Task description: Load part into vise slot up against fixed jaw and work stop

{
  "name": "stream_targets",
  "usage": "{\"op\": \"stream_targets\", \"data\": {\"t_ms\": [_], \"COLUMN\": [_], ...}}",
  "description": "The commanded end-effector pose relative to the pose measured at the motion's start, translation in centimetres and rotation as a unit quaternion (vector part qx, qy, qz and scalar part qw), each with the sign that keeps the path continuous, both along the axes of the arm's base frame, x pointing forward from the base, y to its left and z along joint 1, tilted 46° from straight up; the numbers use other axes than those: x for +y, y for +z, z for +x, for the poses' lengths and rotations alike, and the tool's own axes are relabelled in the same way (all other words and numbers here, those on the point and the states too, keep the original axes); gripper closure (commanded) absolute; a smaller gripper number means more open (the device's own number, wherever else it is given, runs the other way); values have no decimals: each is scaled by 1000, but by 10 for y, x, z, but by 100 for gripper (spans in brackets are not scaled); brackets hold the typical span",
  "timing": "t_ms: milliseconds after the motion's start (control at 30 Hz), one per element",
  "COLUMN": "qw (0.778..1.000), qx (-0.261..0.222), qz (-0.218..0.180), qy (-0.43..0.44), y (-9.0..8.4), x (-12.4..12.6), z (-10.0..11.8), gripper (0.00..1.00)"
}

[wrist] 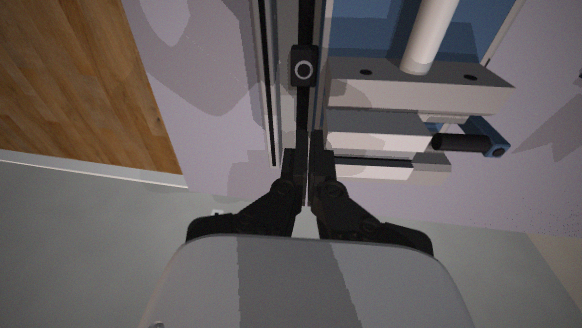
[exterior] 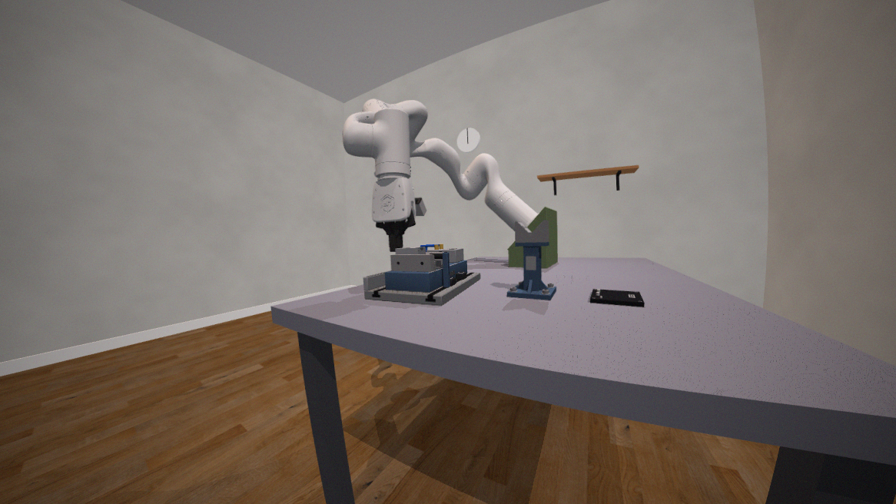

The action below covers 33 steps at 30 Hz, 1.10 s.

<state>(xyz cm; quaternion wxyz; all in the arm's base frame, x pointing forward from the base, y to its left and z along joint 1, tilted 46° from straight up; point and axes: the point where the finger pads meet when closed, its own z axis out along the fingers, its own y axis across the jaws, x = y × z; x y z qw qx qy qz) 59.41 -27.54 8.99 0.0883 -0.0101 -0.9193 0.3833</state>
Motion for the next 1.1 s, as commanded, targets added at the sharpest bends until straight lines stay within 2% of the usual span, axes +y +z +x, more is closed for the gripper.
{"op": "stream_targets", "data": {"t_ms": [0,1067], "qw": [1000,1000], "qx": [-1,-1], "qz": [0,0], "qy": [0,0], "y": [0,-6], "x": [1,7], "z": [1,0], "gripper": [100,100]}}
